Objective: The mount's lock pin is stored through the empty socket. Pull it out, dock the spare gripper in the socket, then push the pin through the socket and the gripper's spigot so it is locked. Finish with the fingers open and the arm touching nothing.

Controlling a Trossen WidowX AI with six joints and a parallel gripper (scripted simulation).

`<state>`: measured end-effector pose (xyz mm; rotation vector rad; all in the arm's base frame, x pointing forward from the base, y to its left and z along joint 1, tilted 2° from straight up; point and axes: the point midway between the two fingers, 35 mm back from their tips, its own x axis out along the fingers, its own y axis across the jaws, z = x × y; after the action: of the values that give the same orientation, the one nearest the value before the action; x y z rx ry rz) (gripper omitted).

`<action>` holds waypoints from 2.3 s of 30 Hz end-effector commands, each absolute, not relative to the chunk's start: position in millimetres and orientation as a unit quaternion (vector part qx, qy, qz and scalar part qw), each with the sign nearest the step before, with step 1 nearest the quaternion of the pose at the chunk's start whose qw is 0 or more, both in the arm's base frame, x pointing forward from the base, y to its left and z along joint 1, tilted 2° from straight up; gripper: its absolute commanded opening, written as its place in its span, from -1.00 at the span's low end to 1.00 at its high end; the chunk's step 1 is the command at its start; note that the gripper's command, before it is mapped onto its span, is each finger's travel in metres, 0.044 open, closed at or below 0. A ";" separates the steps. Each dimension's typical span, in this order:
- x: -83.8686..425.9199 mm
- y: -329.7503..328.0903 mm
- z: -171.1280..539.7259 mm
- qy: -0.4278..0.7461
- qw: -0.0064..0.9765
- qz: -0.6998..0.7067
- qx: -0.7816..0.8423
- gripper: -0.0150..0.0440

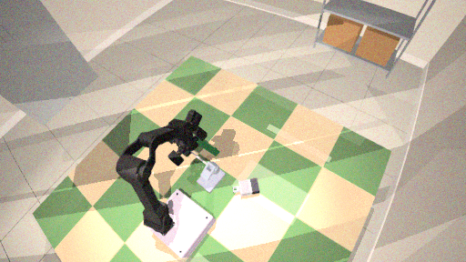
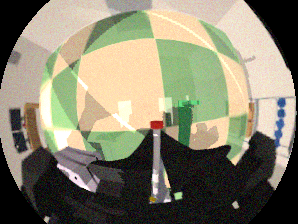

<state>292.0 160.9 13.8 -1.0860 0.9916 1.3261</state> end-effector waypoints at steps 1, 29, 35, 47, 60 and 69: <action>294.1 164.0 13.7 0.421 0.549 0.557 -0.459 -0.49; 293.1 186.3 18.2 0.425 0.547 0.558 -0.458 -0.49; 293.1 191.2 19.7 0.426 0.546 0.558 -0.457 -0.49; 292.3 198.1 22.7 0.427 0.545 0.559 -0.456 -0.49; 284.5 194.4 40.4 0.436 0.535 0.564 -0.453 -0.49; 280.1 192.1 39.3 0.445 0.527 0.567 -0.450 -0.49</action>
<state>280.2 192.2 40.2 -1.0759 1.0628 1.3535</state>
